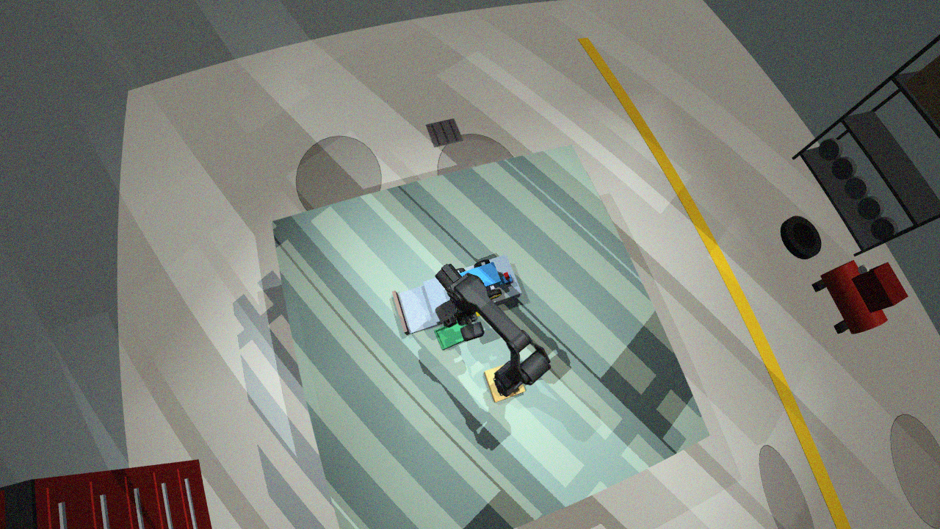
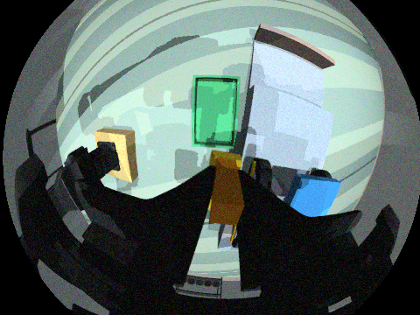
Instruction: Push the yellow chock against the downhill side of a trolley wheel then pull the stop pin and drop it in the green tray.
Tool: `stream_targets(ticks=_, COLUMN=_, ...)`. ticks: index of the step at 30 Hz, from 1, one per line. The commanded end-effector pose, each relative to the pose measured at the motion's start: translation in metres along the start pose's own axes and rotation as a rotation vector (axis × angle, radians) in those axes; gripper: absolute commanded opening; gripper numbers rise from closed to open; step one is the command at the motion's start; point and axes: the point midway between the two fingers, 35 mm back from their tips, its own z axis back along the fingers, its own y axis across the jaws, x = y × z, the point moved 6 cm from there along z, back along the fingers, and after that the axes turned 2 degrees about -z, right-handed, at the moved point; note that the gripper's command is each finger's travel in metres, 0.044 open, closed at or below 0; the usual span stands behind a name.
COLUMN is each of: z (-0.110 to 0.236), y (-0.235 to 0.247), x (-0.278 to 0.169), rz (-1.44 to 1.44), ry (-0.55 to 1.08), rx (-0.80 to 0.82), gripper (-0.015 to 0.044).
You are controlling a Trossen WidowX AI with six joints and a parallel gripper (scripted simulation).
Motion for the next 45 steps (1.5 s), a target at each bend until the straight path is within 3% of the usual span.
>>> stream_targets(ticks=1, z=0.000, y=-0.003, x=0.016, rz=-0.001, ry=-0.007, rx=-0.004, gripper=0.0000)
stream_targets(ticks=15, z=-0.002, y=-0.014, x=0.070, rz=-0.001, ry=-0.007, rx=-0.005, gripper=0.0000)
stream_targets(ticks=20, z=-0.002, y=-0.015, x=0.080, rz=-0.001, ry=0.082, rx=-0.007, gripper=0.0000)
stream_targets(ticks=45, z=-0.024, y=-0.043, x=0.085, rz=-0.001, ry=0.096, rx=-0.011, gripper=0.0000)
